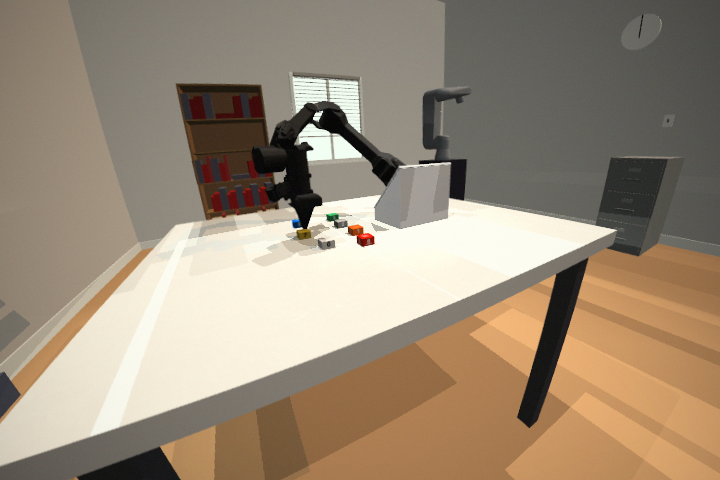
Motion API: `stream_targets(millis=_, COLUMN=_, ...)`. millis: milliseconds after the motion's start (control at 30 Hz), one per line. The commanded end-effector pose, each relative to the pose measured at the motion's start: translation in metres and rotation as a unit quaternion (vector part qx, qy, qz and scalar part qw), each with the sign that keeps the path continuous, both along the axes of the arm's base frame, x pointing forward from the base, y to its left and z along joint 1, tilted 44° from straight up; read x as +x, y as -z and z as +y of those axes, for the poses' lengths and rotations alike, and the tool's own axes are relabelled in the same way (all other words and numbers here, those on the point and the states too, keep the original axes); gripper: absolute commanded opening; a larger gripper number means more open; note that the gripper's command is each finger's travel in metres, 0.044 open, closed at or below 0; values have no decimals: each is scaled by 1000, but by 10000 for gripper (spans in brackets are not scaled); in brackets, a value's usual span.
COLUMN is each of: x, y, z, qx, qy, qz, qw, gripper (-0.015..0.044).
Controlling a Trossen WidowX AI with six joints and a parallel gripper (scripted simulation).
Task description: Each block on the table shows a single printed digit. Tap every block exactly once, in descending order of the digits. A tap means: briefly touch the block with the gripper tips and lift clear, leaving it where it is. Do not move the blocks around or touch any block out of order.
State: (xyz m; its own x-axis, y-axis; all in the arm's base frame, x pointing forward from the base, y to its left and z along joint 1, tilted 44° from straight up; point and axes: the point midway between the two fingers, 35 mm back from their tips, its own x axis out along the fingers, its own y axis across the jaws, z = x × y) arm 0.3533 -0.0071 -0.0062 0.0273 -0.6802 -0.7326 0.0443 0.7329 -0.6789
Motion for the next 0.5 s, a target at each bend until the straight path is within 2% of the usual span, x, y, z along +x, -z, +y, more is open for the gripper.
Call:
stream_targets(millis=0, x=0, y=5, z=-5, qx=-3, qy=-2, qz=2, qw=1000, gripper=20)
stream_targets(millis=467, x=-1, y=-19, z=18, qx=-2, qy=-2, qz=2, qw=1000, gripper=20)
